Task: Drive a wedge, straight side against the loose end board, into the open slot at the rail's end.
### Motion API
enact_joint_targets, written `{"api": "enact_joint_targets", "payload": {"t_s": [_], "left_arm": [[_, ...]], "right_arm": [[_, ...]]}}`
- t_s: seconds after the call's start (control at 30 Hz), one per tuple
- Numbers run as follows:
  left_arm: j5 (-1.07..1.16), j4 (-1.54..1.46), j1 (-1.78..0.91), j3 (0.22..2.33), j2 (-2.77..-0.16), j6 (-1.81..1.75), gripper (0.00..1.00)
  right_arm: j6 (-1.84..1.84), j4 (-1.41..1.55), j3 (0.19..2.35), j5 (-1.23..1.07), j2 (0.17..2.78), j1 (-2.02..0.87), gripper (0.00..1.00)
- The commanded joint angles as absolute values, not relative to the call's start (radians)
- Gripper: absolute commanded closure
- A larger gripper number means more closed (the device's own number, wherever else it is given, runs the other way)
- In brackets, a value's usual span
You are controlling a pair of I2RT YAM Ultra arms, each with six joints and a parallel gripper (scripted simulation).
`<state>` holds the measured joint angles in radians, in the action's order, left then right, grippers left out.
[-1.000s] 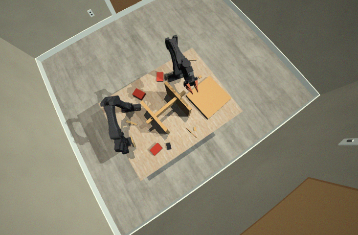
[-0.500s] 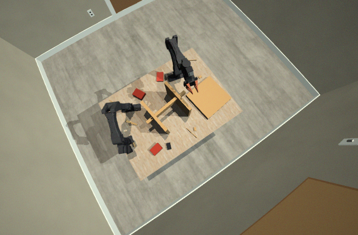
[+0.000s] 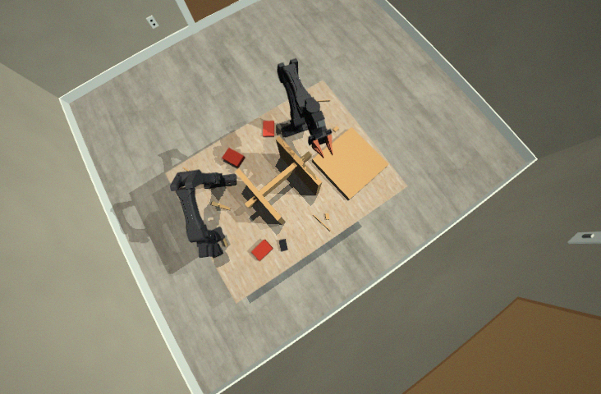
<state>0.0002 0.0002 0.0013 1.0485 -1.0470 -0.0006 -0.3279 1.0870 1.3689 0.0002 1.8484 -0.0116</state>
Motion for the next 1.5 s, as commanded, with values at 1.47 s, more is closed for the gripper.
{"api": "enact_joint_targets", "payload": {"t_s": [1.47], "left_arm": [[-0.006, 0.021, -0.009, 1.079, -1.041, 0.006, 0.60]], "right_arm": [[-0.328, 0.867, 1.241, -0.004, 1.890, 0.001, 0.78]]}}
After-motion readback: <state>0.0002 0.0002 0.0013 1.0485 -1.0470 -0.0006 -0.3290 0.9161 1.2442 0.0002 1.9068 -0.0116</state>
